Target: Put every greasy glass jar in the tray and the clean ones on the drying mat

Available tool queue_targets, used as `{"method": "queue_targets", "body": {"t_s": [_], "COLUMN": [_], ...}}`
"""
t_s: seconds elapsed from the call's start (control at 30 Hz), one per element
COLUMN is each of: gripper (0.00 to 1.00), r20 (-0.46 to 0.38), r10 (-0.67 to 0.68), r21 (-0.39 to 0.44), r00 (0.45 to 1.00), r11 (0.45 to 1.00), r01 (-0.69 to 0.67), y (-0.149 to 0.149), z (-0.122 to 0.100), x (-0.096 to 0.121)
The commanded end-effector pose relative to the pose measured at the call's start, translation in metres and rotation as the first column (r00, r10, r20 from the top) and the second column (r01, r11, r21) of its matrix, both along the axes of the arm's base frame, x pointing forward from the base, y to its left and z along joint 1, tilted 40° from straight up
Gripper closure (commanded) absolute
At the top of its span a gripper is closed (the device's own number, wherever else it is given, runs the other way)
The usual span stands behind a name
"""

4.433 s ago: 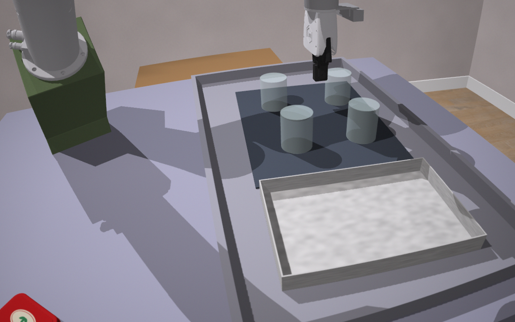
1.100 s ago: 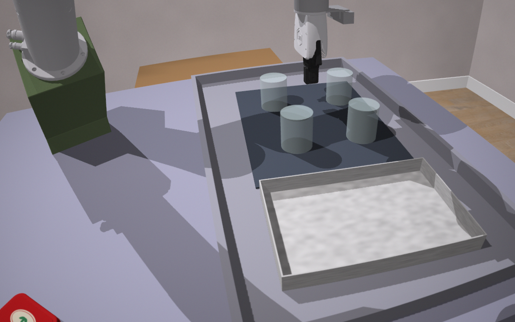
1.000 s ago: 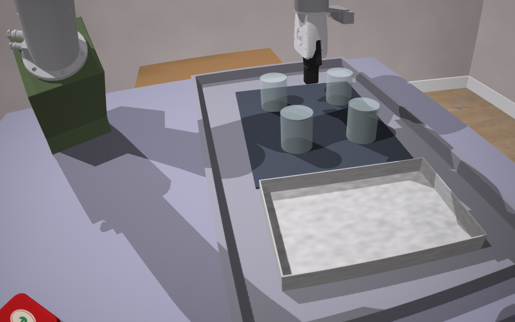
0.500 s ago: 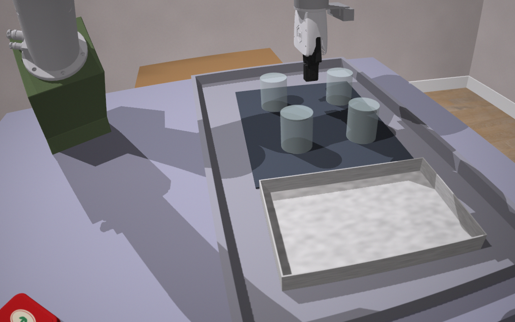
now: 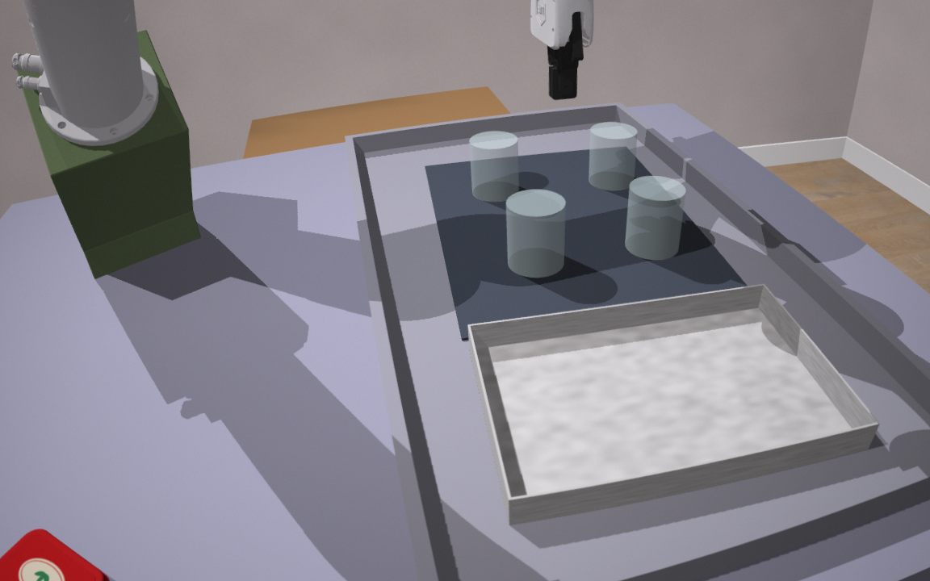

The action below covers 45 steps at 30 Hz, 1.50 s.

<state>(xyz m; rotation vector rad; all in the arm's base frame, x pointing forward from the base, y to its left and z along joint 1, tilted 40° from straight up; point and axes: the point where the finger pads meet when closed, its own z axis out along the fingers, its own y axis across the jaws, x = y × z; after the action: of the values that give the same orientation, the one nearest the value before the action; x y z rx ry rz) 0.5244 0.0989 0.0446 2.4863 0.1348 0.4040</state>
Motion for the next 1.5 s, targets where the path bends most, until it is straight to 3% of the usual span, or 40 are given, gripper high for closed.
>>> {"method": "queue_targets", "body": {"t_s": [0.0,0.07,0.57,0.67,0.77,1.13,1.47], "gripper": [1.0,1.0,1.0,1.0,1.0,1.0,1.0], "r20": [0.005,0.005,0.005,0.005,0.005,0.005,0.005], "r10": [0.0,0.0,0.0,0.0,0.0,0.0,0.0], "r21": [0.001,0.001,0.001,0.001,0.001,0.001,0.001], "r00": [1.0,1.0,1.0,1.0,1.0,1.0,1.0], "r11": [1.0,1.0,1.0,1.0,1.0,1.0,1.0], "r01": [0.0,0.0,0.0,0.0,0.0,0.0,0.0], "y": [-0.025,-0.025,-0.127,-0.134,-0.134,-0.163,-0.177], "z": [0.022,0.022,0.089,0.093,0.093,0.053,0.034], "x": [-0.006,-0.006,-0.025,-0.026,-0.026,-0.009,-0.002]}}
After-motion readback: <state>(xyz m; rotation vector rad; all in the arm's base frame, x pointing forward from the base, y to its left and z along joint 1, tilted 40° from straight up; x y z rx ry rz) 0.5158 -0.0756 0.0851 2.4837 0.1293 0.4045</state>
